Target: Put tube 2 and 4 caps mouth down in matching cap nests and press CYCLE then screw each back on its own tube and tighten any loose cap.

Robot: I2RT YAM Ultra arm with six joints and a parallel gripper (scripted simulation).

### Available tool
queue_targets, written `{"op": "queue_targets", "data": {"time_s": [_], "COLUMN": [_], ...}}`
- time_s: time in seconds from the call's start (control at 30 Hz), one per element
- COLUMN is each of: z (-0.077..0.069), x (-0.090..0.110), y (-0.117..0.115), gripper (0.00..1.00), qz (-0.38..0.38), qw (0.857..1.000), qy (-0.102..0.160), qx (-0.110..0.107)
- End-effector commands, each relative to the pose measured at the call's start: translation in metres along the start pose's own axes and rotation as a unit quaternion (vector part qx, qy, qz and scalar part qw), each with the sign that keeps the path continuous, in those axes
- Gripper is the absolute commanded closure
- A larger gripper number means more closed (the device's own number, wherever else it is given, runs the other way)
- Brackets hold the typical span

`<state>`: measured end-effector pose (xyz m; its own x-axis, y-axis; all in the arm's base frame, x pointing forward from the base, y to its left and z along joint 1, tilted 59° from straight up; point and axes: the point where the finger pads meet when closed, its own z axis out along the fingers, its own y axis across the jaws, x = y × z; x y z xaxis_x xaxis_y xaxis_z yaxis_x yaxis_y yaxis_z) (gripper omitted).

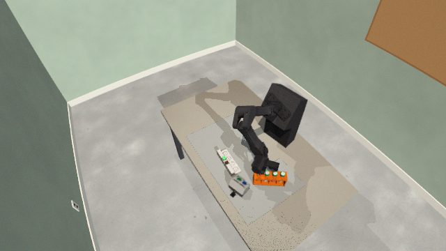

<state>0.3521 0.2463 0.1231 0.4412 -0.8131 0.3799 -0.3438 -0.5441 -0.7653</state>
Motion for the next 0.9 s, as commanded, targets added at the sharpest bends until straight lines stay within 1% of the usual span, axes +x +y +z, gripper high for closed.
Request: {"op": "queue_targets", "data": {"time_s": [0.0, 0.37, 0.5, 0.57, 0.67, 0.77, 0.87], "z": [-0.0021, -0.002, -0.0019, -0.0019, -0.0018, -0.0017, -0.0016], "x": [-0.0009, -0.0008, -0.0008, -0.0008, -0.0008, -0.0008, -0.0008], "y": [-0.0025, -0.0025, -0.0025, -0.0025, -0.0025, -0.0025, -0.0025], "gripper": [1.0, 1.0, 1.0, 1.0, 1.0, 1.0, 1.0], "qz": [-0.005, -0.005, 0.095, 0.145, 0.218, 0.291, 0.362], "qw": [1.0, 1.0, 0.995, 0.989, 0.976, 0.957, 0.932], "qy": [-0.001, -0.001, -0.002, -0.002, -0.002, -0.002, -0.003], "qx": [0.004, 0.004, 0.004, 0.004, 0.004, 0.003, 0.003]}}
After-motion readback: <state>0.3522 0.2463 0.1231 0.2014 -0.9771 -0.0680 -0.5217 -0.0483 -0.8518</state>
